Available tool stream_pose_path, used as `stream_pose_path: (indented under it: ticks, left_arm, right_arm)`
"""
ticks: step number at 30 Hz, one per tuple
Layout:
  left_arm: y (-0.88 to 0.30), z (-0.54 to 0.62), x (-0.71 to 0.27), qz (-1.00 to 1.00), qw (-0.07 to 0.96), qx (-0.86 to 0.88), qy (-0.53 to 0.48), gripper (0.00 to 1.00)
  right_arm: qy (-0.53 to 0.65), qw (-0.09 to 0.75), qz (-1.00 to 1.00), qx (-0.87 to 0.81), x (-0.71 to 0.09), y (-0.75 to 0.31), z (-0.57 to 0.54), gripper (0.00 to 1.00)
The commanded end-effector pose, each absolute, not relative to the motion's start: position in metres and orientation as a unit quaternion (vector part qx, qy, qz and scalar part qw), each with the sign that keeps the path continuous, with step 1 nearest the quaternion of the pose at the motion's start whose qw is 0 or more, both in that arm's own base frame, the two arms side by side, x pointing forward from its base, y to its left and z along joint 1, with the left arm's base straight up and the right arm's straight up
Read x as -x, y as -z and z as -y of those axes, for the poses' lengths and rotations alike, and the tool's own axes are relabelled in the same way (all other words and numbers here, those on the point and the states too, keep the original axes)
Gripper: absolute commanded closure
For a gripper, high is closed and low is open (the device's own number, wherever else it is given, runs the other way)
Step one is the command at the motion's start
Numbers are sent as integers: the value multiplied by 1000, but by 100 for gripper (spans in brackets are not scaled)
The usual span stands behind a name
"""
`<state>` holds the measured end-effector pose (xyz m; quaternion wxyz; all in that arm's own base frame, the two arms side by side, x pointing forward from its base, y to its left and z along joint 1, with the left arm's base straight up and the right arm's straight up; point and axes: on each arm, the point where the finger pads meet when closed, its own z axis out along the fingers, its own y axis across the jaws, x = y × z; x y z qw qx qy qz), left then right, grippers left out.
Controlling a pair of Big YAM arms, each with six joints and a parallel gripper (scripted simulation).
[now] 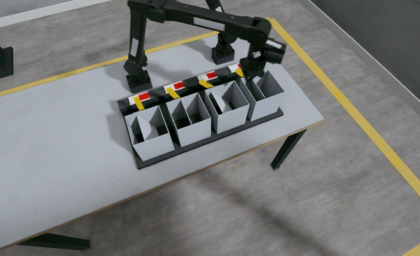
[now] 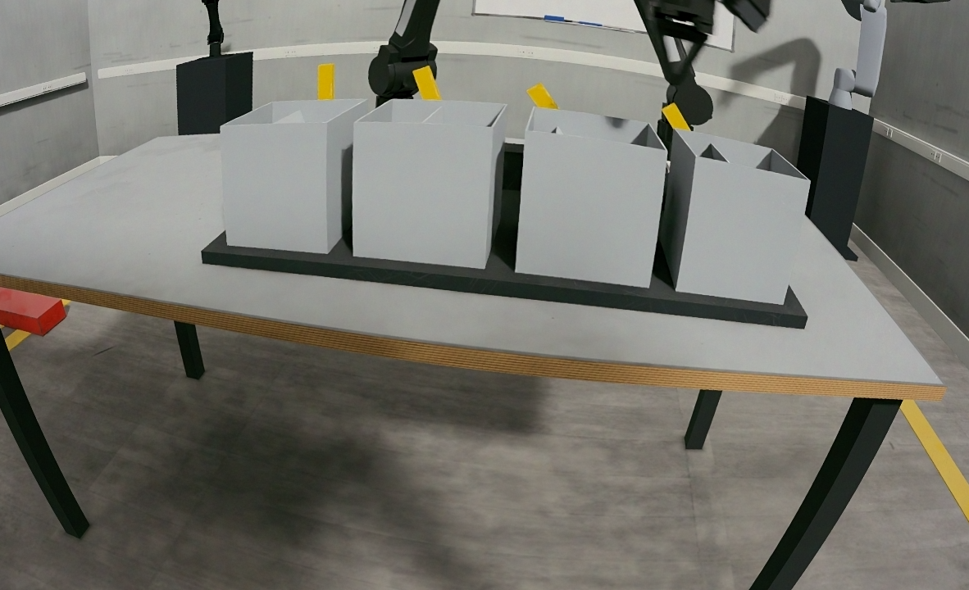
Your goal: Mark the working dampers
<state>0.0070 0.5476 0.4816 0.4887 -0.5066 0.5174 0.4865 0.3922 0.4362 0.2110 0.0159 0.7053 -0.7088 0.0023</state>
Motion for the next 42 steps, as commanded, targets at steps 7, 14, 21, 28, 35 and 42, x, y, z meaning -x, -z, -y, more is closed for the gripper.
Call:
stream_pose_path:
  ticks: [7,14,21,28,35,42]
  left_arm:
    - [-501,-545,-3,-501,501,499,-499,0]
    - [-501,-545,-3,-501,501,499,-499,0]
    - [-501,-545,-3,-501,501,499,-499,0]
    - [-501,-545,-3,-501,501,499,-499,0]
    - [-501,-545,-3,-501,501,499,-499,0]
    - [-501,-545,-3,-501,501,499,-499,0]
  right_arm:
    - [-1,-20,699,-715,-400,-232,-310,100]
    - [-2,-19,699,-715,-385,-221,-257,100]
    - [-1,-11,691,-723,-388,-213,-270,100]
    - [-5,-28,695,-719,-394,-240,-268,100]
    - [-5,-31,695,-718,-393,-252,-267,100]
    - [-6,-35,696,-718,-393,-260,-266,100]
